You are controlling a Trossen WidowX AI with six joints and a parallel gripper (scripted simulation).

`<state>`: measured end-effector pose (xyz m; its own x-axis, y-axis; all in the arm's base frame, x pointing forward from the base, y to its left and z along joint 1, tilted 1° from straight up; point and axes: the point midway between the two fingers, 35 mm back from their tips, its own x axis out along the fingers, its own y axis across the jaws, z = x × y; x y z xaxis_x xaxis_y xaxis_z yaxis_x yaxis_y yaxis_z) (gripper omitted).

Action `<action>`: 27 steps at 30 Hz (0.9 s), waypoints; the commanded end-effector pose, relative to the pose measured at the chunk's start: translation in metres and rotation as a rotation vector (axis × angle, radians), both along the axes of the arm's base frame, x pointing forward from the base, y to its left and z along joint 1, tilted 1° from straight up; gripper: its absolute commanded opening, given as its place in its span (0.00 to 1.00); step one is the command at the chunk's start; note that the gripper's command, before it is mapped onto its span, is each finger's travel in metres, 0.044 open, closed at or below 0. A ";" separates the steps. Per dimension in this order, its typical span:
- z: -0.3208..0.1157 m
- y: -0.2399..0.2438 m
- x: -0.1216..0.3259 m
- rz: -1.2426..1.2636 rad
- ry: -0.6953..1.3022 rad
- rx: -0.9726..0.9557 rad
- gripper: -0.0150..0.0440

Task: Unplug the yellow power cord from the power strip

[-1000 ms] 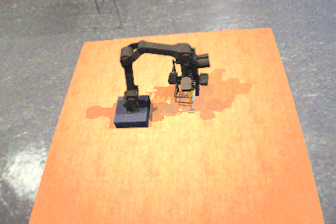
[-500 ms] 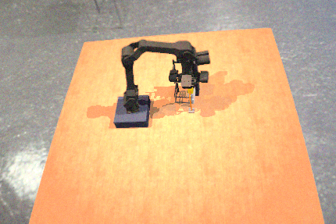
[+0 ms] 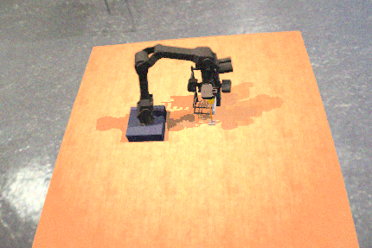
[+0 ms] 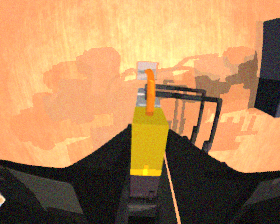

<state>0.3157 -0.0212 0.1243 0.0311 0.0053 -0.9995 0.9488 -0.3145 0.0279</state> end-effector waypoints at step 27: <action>0.000 -0.031 -0.008 0.000 0.000 -0.003 0.25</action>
